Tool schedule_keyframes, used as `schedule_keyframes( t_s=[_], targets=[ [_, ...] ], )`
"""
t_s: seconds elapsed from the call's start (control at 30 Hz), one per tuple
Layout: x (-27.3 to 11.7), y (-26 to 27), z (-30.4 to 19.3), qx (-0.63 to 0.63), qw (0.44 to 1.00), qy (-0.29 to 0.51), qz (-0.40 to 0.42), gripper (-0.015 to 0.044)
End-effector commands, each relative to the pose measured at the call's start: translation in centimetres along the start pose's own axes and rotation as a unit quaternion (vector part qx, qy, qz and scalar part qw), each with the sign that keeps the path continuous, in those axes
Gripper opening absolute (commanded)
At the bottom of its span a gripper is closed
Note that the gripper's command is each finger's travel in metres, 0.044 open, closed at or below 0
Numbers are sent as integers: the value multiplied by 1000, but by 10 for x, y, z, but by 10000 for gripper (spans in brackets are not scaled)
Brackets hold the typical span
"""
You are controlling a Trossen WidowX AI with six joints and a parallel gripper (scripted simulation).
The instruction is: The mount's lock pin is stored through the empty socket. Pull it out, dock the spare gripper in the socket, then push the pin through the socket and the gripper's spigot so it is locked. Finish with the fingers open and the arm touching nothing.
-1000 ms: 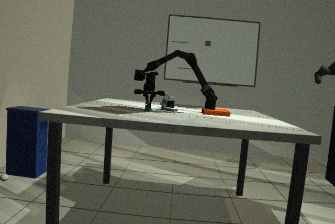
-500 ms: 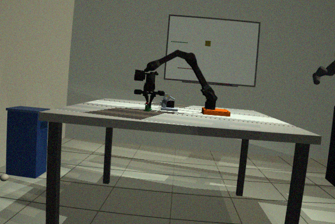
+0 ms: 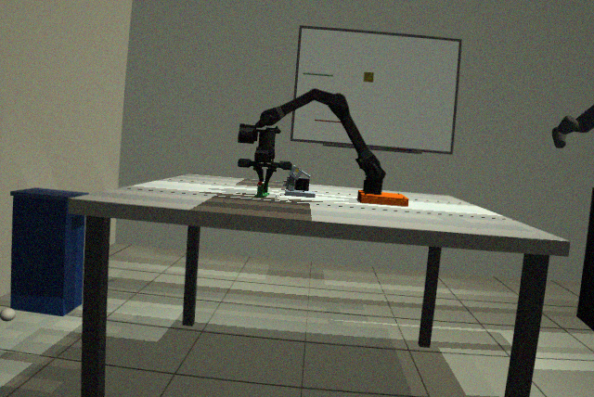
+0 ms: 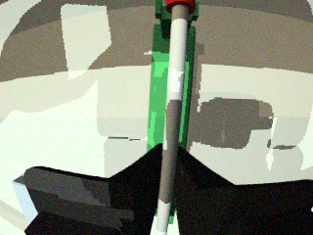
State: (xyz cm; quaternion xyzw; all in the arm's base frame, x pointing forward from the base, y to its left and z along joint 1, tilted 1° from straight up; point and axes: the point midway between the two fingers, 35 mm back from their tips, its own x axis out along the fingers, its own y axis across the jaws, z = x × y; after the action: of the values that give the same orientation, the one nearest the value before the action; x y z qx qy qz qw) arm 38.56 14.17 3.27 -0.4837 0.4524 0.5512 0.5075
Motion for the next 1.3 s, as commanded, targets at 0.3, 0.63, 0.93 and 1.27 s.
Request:
schedule_keyframes(
  t_s=[0.3,0.63,0.93,1.27],
  targets=[
    [0,0,0,0,1000,0,0,131],
    [-10,1,1,0,1000,0,1,394],
    [-26,6,2,2,1000,3,14,440],
    [-46,10,3,3,1000,6,25,440]
  ],
)
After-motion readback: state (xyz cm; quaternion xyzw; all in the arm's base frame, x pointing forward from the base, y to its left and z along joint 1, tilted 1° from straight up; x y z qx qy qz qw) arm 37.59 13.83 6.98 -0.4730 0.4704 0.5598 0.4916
